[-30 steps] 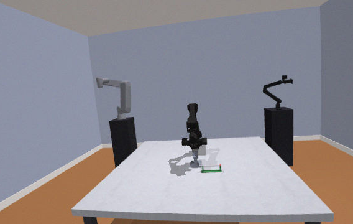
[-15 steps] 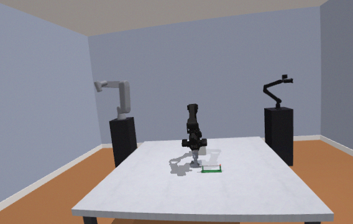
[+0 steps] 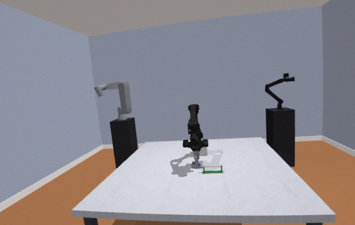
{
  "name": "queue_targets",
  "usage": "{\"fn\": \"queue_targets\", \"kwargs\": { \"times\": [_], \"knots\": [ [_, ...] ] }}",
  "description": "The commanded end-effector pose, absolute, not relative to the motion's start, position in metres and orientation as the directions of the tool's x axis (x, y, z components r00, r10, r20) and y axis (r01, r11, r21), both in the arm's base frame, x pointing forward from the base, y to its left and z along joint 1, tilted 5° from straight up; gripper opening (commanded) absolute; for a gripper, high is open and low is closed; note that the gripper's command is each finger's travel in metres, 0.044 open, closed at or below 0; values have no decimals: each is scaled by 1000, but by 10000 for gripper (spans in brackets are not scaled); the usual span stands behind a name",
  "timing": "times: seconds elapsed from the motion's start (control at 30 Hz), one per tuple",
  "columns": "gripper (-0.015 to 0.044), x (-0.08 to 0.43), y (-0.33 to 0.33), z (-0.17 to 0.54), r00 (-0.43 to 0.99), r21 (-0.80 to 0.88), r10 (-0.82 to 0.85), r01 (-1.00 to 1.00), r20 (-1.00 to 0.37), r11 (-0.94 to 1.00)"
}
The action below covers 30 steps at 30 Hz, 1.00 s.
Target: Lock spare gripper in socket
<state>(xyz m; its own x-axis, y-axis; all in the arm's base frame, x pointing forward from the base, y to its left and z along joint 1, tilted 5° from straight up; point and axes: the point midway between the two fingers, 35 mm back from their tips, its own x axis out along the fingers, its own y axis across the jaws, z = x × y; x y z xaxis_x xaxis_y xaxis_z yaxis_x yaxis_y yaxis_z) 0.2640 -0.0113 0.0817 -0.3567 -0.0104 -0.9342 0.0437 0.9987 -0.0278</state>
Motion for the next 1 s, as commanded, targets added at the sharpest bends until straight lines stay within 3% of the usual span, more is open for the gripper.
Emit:
{"fn": "queue_targets", "kwargs": {
  "times": [0.0, 0.2, 0.97],
  "knots": [
    [289, 264, -11, 82, -355, -28, -10, 44, -935, 999],
    [440, 264, -11, 82, -355, -28, -10, 44, -935, 999],
    [440, 237, -10, 117, -354, -28, -11, 43, -935, 999]
  ]
}}
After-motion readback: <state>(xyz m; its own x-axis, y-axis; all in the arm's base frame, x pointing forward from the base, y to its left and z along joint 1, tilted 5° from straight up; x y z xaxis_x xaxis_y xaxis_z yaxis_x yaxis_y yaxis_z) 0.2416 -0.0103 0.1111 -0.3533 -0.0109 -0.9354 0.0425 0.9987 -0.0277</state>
